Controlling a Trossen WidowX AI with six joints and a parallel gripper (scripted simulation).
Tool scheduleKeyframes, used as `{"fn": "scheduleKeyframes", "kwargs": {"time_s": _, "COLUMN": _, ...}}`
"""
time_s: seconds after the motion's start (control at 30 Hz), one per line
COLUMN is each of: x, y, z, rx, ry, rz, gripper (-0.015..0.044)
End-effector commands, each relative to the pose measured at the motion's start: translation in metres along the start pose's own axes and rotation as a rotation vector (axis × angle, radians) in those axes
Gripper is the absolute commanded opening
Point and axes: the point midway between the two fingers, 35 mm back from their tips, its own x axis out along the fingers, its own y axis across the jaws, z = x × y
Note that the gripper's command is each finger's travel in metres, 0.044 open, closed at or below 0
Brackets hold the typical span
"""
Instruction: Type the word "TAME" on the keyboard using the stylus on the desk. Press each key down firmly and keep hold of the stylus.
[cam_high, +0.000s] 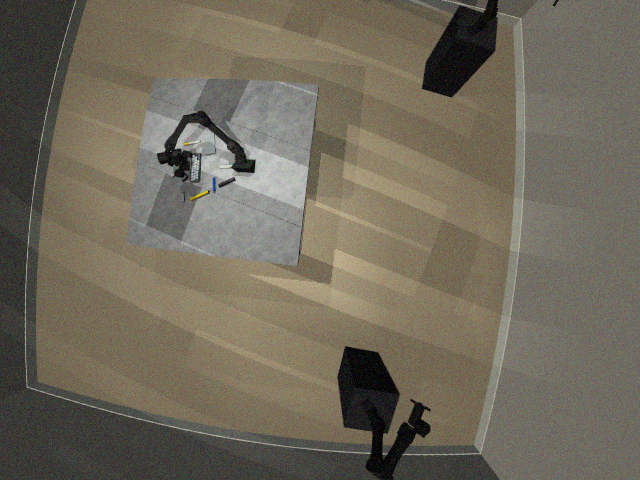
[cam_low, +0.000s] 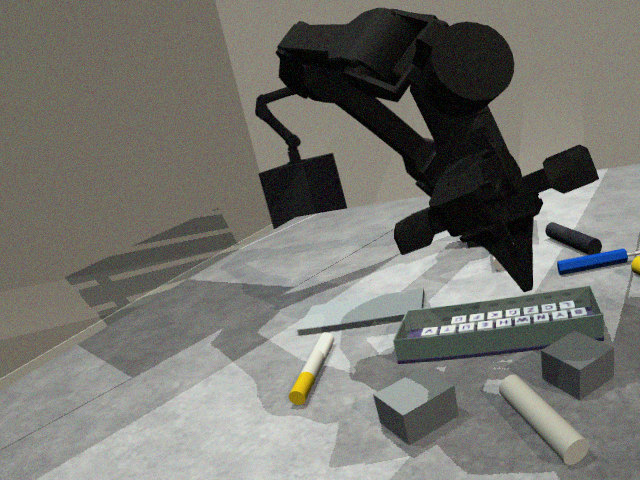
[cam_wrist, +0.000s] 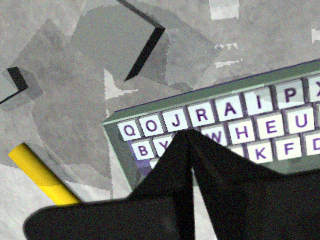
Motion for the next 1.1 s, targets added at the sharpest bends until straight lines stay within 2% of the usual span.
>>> {"fn": "scheduleKeyframes", "kwargs": {"time_s": 0.0, "x": 0.015, "y": 0.024, "z": -0.019, "rx": -0.115, "ry": 0.068, "rz": -0.164, "gripper": 0.0}}
{"fn": "scheduleKeyframes", "kwargs": {"time_s": 0.1, "x": 0.02, "y": 0.032, "z": -0.027, "rx": -0.162, "ry": 0.087, "rz": -0.228, "gripper": 0.0}}
{"fn": "scheduleKeyframes", "kwargs": {"time_s": 0.57, "x": 0.02, "y": 0.032, "z": -0.027, "rx": -0.162, "ry": 0.087, "rz": -0.228, "gripper": 0.0}}
{"fn": "scheduleKeyframes", "kwargs": {"time_s": 0.77, "x": 0.007, "y": -0.028, "z": -0.016, "rx": -0.163, "ry": 0.088, "rz": -0.232, "gripper": 0.0}}
{"fn": "scheduleKeyframes", "kwargs": {"time_s": 1.07, "x": 0.007, "y": -0.031, "z": -0.016, "rx": -0.163, "ry": 0.088, "rz": -0.232, "gripper": 0.0}}
